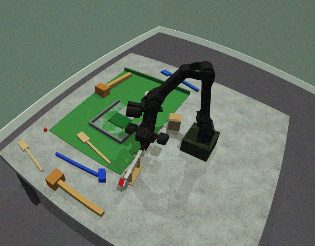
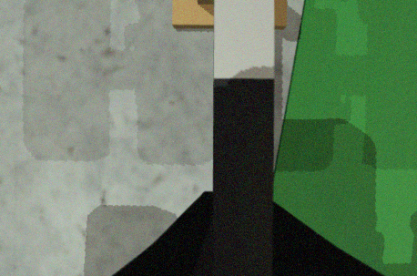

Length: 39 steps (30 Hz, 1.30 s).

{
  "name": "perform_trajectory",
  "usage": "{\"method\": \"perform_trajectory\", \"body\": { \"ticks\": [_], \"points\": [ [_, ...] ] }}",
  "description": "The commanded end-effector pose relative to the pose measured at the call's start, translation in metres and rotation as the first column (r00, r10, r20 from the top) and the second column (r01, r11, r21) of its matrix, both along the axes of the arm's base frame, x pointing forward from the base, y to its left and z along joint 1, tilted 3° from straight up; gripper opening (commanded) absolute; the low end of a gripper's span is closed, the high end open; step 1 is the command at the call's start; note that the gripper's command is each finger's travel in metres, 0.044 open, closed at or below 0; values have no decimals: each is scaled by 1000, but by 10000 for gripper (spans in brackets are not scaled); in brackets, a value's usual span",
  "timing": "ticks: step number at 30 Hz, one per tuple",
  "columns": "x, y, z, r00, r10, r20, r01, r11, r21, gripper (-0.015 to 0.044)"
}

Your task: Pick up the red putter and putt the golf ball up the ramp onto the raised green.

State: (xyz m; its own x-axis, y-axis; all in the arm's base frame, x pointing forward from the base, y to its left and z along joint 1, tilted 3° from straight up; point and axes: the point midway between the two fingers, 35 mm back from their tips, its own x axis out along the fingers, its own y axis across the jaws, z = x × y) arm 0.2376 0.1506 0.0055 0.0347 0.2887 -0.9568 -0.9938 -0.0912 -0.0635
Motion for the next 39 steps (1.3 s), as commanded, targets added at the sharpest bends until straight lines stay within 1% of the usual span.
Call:
{"method": "perform_trajectory", "body": {
  "ticks": [1, 14, 17, 18, 19, 22, 30, 39],
  "points": [
    [3, 2, 15, 1000, 1, 8, -1, 1000, 6, 0],
    [-4, -2, 98, 1000, 1, 6, -1, 1000, 6, 0],
    [-5, -2, 99, 1000, 1, 6, -1, 1000, 6, 0],
    [-3, -3, 90, 1000, -4, 6, 4, 1000, -2, 0],
    [-3, -4, 90, 1000, -9, 5, 9, 1000, -2, 0],
    [3, -11, 90, 999, -43, 2, 43, 999, -4, 0],
    [24, -46, 92, 978, -206, -9, 206, 978, -17, 0],
    [45, -90, 95, 914, -406, -20, 405, 913, -42, 0]
  ]
}}
